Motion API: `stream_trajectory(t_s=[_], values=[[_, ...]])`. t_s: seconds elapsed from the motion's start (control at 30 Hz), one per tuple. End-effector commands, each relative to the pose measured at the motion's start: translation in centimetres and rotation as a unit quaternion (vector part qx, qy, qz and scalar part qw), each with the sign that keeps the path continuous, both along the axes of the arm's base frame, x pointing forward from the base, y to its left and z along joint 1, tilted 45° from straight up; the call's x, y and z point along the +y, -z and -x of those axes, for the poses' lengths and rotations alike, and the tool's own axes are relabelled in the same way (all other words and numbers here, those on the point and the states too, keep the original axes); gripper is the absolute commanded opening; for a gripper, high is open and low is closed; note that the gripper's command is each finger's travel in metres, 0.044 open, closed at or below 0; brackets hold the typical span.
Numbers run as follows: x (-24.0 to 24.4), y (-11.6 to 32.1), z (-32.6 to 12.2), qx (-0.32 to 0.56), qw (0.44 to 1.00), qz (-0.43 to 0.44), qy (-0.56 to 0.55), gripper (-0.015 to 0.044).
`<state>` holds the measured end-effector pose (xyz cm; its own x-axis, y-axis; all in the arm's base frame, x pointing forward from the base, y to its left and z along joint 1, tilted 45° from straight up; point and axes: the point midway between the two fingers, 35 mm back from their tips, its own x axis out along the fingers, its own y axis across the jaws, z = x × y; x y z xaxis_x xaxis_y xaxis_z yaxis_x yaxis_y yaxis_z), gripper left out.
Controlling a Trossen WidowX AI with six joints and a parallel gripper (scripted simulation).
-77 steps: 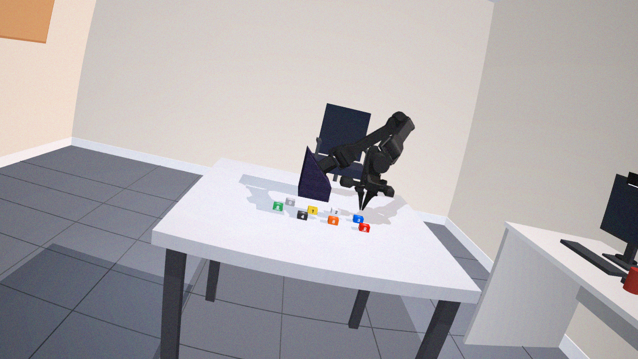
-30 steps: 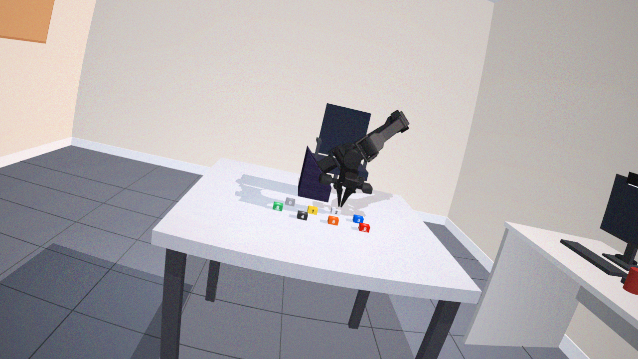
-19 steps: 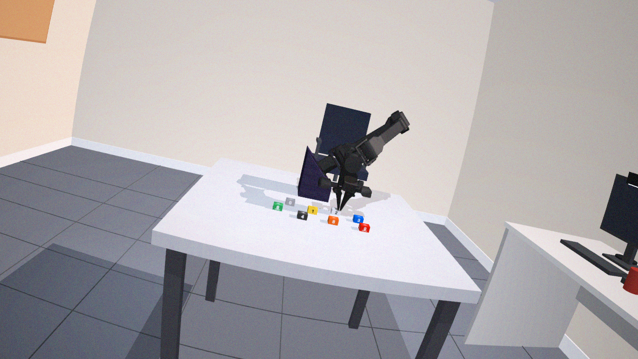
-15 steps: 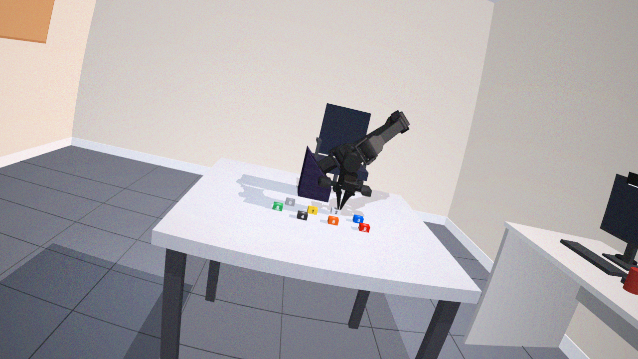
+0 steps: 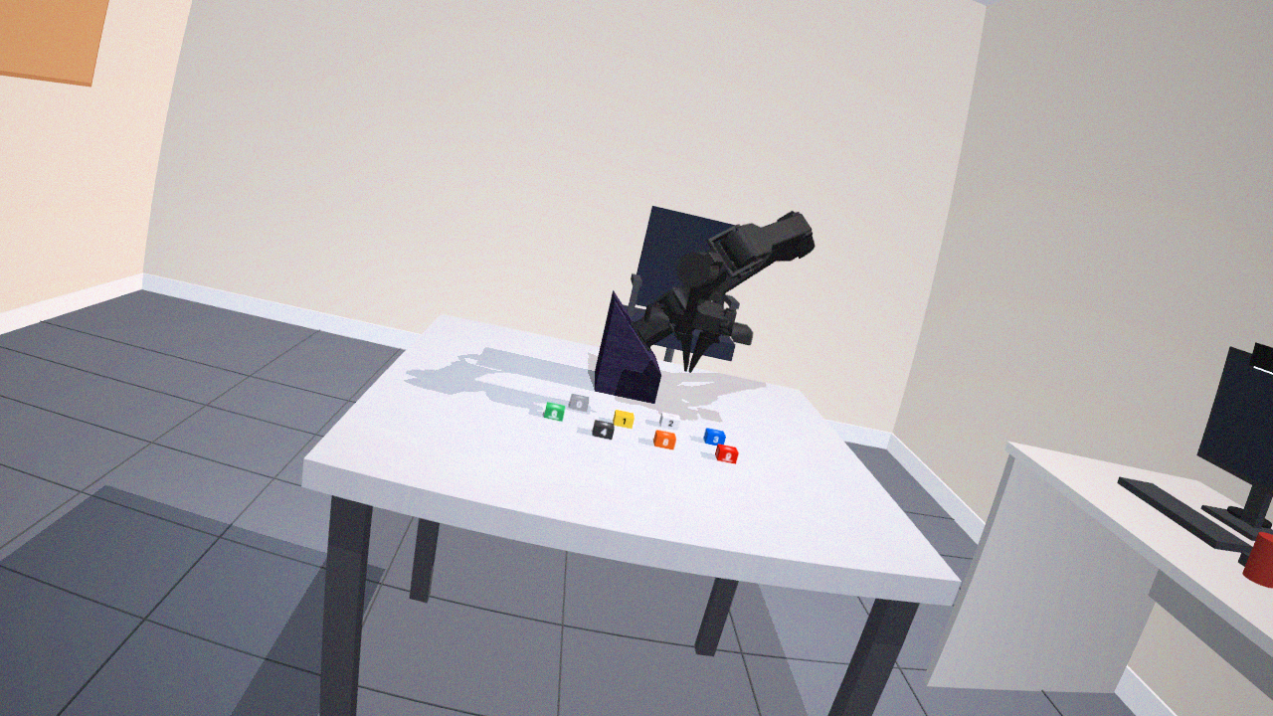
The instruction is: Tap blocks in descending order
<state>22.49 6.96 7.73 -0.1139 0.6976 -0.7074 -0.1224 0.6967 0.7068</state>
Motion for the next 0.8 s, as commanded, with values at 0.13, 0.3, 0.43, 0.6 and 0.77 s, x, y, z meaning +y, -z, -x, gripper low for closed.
stream_trajectory(t_s=[0.13, 0.3, 0.43, 0.6, 0.77], values=[[-1.6, -1.1, -0.5, -0.004, 1.0, 0.001, -0.004, 0.002], [-4.9, 2.4, -3.7, -0.005, 1.0, 0.003, -0.004, 0.002], [-6.6, 4.5, -5.0, -0.005, 1.0, 0.002, -0.004, 0.002], [-6.4, 4.7, -5.0, -0.005, 1.0, 0.003, -0.004, 0.002], [-1.6, 9.5, -4.3, -0.006, 1.0, 0.002, -0.004, 0.002]])
